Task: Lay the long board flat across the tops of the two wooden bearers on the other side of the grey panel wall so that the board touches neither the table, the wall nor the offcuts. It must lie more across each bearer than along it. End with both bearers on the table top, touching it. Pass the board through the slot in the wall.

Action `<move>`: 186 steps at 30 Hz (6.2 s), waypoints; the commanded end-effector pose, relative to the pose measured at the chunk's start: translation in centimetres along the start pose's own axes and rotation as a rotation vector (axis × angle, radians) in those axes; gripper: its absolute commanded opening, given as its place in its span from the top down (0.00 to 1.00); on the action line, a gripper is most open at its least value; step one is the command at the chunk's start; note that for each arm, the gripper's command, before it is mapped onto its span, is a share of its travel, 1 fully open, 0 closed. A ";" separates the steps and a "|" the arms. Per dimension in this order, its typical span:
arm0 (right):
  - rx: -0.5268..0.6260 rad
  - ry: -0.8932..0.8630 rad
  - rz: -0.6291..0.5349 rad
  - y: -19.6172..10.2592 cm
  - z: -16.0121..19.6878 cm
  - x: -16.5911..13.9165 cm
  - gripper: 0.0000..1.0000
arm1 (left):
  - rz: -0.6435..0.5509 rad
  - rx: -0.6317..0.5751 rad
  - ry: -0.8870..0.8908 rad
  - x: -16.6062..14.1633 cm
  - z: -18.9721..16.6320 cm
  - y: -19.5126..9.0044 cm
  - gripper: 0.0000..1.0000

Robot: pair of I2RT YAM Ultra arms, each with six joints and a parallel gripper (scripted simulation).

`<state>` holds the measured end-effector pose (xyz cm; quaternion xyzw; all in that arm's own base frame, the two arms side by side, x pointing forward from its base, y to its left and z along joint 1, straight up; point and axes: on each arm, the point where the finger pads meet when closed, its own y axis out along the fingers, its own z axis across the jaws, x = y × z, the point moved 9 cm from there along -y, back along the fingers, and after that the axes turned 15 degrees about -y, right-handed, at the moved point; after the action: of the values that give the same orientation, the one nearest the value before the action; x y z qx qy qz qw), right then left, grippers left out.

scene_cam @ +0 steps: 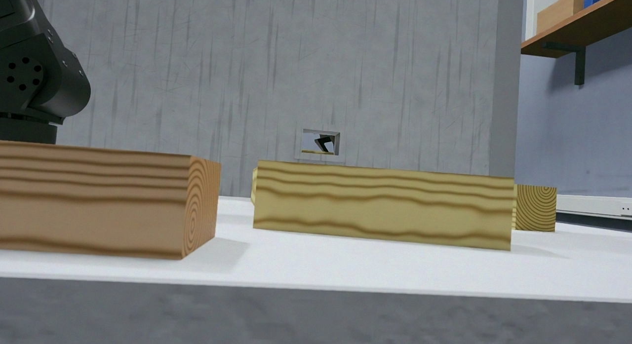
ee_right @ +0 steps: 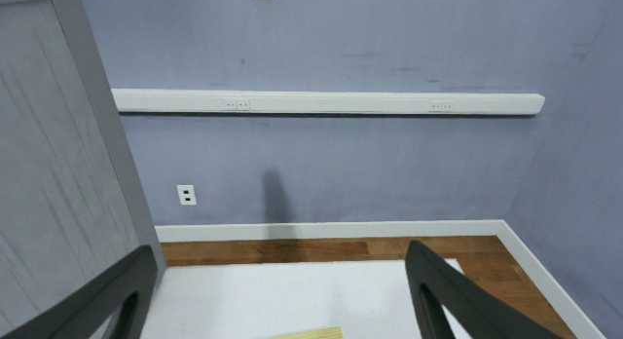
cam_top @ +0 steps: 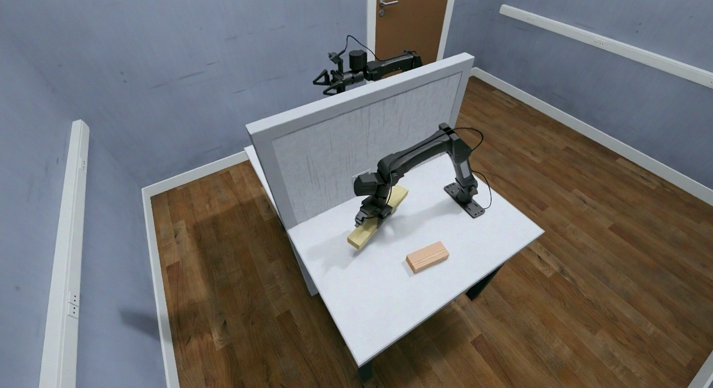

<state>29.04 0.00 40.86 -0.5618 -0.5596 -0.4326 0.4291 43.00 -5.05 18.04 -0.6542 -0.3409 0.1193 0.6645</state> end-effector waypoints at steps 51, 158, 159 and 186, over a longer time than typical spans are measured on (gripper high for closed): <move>0.016 0.000 -0.001 -0.3 0.3 0.2 0.00 | 0.207 -0.399 1.500 2.3 -3.5 2.1 1.00; 0.016 0.000 -0.001 -0.3 0.3 0.2 0.00 | 0.106 -0.565 1.849 2.6 -3.9 6.5 0.30; 0.016 0.000 -0.001 -0.3 0.3 0.2 0.00 | 0.087 -0.561 1.852 2.8 -4.0 5.9 0.30; 0.016 0.000 -0.001 -0.3 0.3 0.2 0.00 | 0.110 -0.566 1.843 4.5 -2.3 1.4 0.30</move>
<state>29.04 0.00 40.86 -0.5618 -0.5596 -0.4326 0.4291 48.64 -4.05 17.23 -0.6382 0.3336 -0.4913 0.4899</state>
